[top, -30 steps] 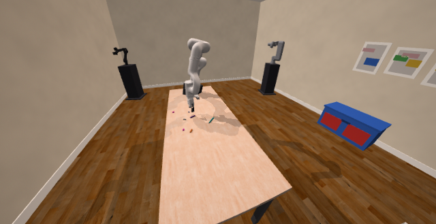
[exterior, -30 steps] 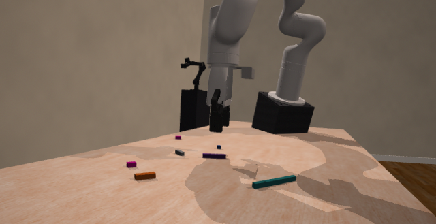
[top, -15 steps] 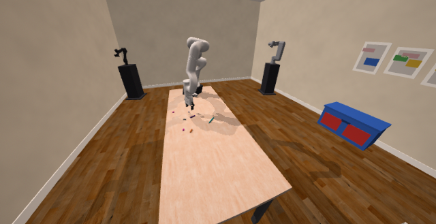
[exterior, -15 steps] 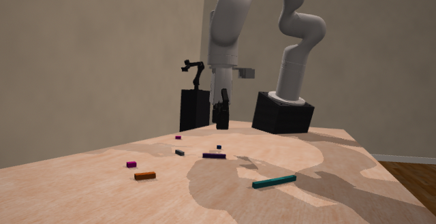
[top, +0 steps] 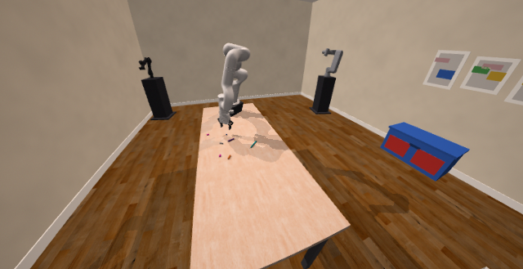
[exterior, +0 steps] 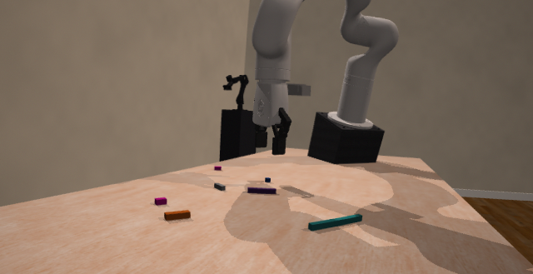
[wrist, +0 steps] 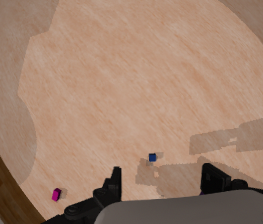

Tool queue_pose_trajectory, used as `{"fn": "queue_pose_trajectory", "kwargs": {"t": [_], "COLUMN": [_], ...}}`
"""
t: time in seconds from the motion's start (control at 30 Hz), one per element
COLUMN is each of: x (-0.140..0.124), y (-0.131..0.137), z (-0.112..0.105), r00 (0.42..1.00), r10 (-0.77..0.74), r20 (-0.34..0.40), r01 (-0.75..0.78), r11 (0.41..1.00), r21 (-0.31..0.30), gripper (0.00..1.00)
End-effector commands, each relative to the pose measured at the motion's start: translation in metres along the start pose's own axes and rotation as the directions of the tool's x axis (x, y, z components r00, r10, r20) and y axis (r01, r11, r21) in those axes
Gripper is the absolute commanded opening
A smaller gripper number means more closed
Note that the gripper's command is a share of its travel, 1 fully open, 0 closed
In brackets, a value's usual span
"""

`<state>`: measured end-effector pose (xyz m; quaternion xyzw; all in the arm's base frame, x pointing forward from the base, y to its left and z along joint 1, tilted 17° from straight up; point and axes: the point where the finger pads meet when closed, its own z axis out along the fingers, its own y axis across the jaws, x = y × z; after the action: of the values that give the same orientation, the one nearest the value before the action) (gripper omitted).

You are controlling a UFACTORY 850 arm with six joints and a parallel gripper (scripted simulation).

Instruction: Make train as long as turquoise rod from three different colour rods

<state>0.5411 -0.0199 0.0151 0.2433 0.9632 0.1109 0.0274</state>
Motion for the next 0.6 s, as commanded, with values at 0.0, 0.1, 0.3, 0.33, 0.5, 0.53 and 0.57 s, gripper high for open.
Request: {"fn": "queue_pose_trajectory", "kwargs": {"t": [0.0, 0.1, 0.3, 0.33, 0.5, 0.53, 0.57], "x": [0.0016, 0.0020, 0.0020, 0.0020, 0.0020, 0.0020, 0.0020], "y": [-0.0036, -0.0042, -0.0043, -0.0043, -0.0043, -0.0043, -0.0043], "z": [-0.0008, -0.0008, -0.0008, -0.0008, -0.0008, -0.0008, -0.0008], "r00": [0.998, 0.998, 0.998, 0.998, 0.998, 0.998, 0.998], "r10": [-0.049, -0.055, -0.055, -0.055, -0.055, -0.055, -0.055], "r20": [0.043, 0.044, 0.044, 0.044, 0.044, 0.044, 0.044], "r01": [0.051, 0.057, 0.058, 0.058, 0.058, 0.058, 0.058], "r11": [0.997, 0.997, 0.997, 0.997, 0.997, 0.997, 0.997], "r21": [-0.054, -0.053, -0.053, -0.053, -0.053, -0.053, -0.053], "gripper": [1.00, 1.00, 0.24, 0.24, 0.24, 0.24, 0.24]}}
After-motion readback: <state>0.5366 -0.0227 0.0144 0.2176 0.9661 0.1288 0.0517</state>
